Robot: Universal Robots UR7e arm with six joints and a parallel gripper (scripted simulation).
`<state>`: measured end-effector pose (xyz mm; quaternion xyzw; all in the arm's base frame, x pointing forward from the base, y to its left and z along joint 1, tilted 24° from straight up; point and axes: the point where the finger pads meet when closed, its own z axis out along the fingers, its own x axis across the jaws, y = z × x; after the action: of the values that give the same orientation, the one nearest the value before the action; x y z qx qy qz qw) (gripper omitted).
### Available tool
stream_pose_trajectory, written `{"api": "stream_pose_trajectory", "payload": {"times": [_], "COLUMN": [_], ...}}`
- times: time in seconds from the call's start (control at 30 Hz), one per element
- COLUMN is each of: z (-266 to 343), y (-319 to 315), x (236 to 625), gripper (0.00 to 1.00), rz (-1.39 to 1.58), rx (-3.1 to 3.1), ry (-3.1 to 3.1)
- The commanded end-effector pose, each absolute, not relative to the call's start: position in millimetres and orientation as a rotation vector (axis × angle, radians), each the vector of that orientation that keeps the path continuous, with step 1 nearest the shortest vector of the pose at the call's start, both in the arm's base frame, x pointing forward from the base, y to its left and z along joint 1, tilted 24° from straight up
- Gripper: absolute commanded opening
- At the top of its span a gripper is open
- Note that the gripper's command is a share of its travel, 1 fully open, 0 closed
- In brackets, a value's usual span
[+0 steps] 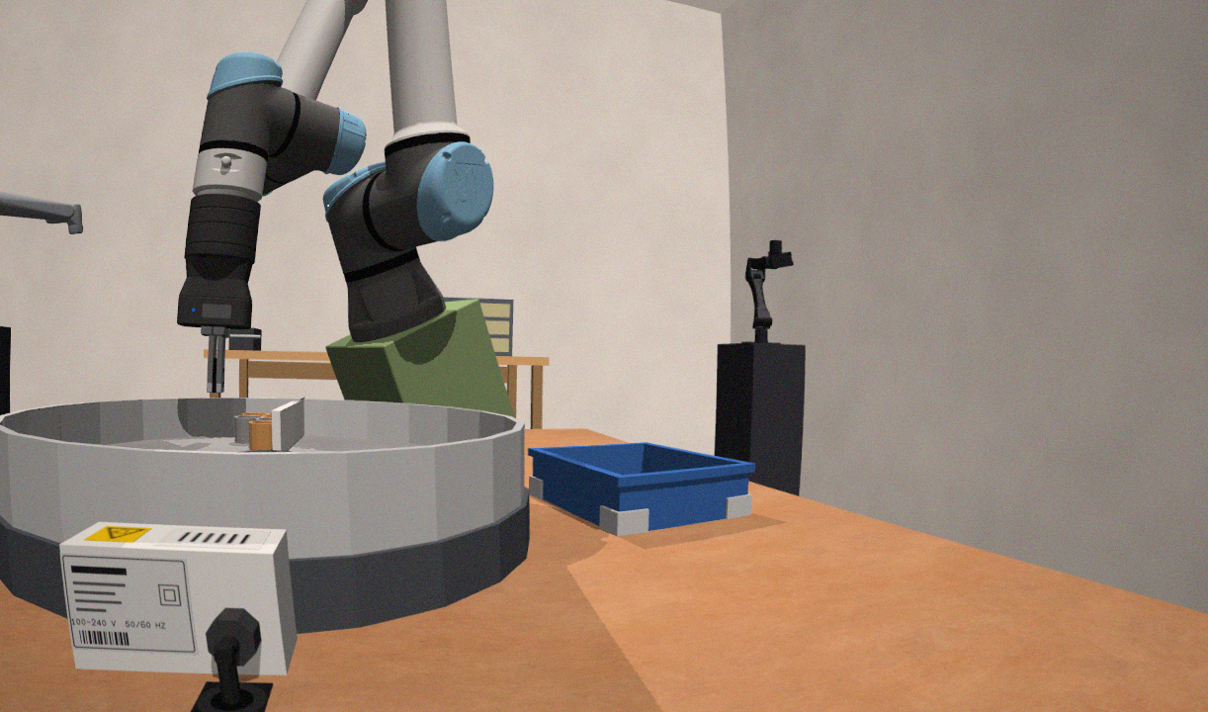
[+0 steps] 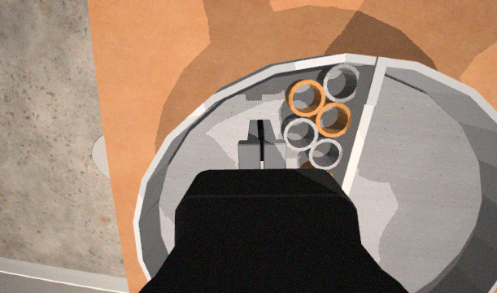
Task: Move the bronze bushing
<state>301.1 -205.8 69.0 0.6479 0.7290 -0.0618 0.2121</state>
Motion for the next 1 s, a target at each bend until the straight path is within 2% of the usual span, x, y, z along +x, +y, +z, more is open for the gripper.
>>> {"api": "stream_pose_trajectory", "payload": {"times": [0.0, 0.97], "z": [71.6, 80.5], "y": [-206.1, -200.0], "x": [302.3, 296.7], "gripper": [0.0, 0.0], "rz": [-0.172, -0.167], "rx": [1.797, 1.825], "ry": [2.025, 2.047]}}
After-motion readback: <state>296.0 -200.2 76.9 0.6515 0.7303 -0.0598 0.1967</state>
